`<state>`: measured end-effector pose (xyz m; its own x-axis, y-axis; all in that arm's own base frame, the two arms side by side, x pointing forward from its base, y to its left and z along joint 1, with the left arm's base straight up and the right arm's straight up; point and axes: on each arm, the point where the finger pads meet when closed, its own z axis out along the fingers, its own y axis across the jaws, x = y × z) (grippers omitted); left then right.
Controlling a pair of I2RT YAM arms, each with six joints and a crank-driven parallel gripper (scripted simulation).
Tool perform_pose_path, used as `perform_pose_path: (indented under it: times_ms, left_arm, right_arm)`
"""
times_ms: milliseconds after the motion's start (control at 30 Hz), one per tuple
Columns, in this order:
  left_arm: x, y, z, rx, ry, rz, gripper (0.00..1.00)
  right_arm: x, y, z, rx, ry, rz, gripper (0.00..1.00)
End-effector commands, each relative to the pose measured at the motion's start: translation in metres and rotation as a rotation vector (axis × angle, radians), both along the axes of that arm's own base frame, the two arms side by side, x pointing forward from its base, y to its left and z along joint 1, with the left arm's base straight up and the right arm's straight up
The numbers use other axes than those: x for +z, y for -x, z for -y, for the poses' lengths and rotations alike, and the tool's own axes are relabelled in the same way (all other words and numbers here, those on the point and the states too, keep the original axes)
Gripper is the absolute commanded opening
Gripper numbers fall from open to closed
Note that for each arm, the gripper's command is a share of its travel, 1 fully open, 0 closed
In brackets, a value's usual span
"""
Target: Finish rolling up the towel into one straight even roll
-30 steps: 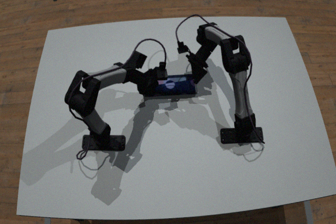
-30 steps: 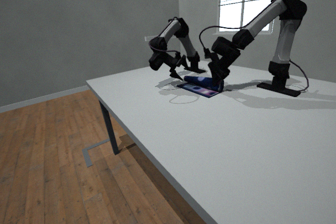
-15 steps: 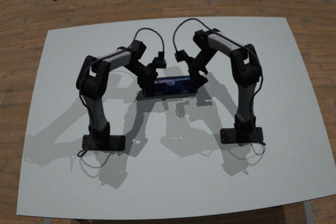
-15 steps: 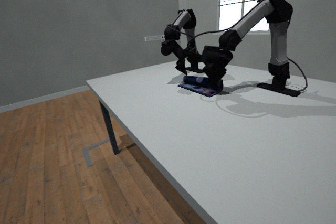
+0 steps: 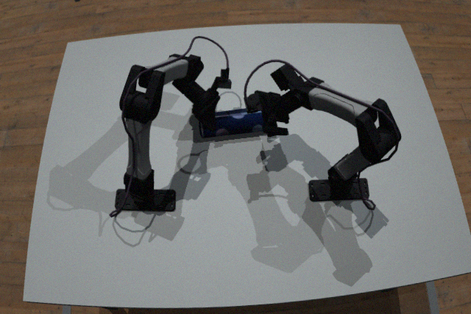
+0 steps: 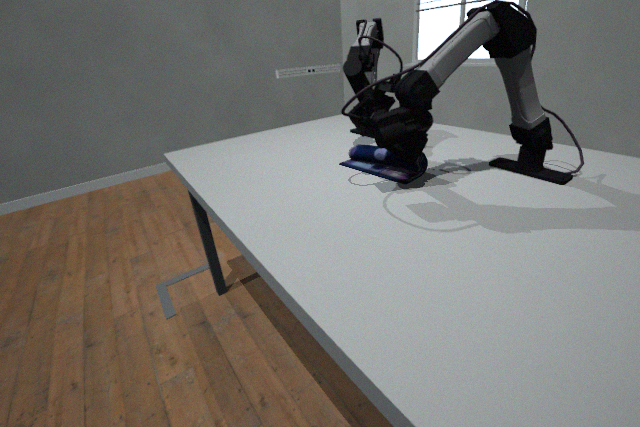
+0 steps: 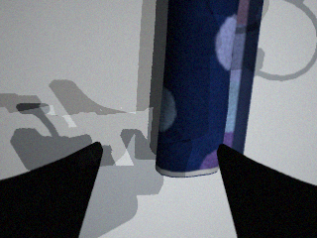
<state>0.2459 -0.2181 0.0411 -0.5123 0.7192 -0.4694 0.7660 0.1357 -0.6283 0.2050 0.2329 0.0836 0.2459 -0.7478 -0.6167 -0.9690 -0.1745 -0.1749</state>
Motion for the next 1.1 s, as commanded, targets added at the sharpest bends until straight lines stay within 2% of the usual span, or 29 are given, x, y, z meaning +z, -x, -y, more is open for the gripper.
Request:
perform_pose_path:
  times_ms: [0, 167, 367, 533, 667, 933, 1067]
  left_arm:
    - [0.006, 0.008, 0.000, -0.027, 0.020, -0.086, 0.31]
    - [0.005, 0.008, 0.000, -0.027, 0.022, -0.103, 0.31]
    - [-0.005, 0.008, 0.000, -0.027, 0.022, -0.103, 0.31]
    - [-0.006, 0.008, 0.000, -0.027, 0.022, -0.103, 0.31]
    - [-0.006, 0.008, 0.000, -0.027, 0.022, -0.103, 0.31]
    - [-0.006, 0.008, 0.000, -0.027, 0.022, -0.103, 0.31]
    - [-0.006, 0.008, 0.000, -0.027, 0.022, -0.103, 0.31]
  right_arm:
    - [0.004, -0.018, -0.010, -0.073, -0.044, 0.166, 0.97]
    - [0.005, -0.018, -0.010, -0.071, -0.045, 0.169, 0.98]
    - [0.016, -0.035, -0.008, -0.018, -0.049, 0.167, 0.98]
    - [0.017, -0.038, -0.007, -0.010, -0.050, 0.167, 0.98]
    - [0.004, -0.037, -0.008, -0.012, -0.050, 0.167, 0.98]
    - [-0.040, -0.034, -0.008, -0.017, -0.049, 0.167, 0.98]
    - [-0.048, -0.033, -0.008, -0.018, -0.049, 0.167, 0.98]
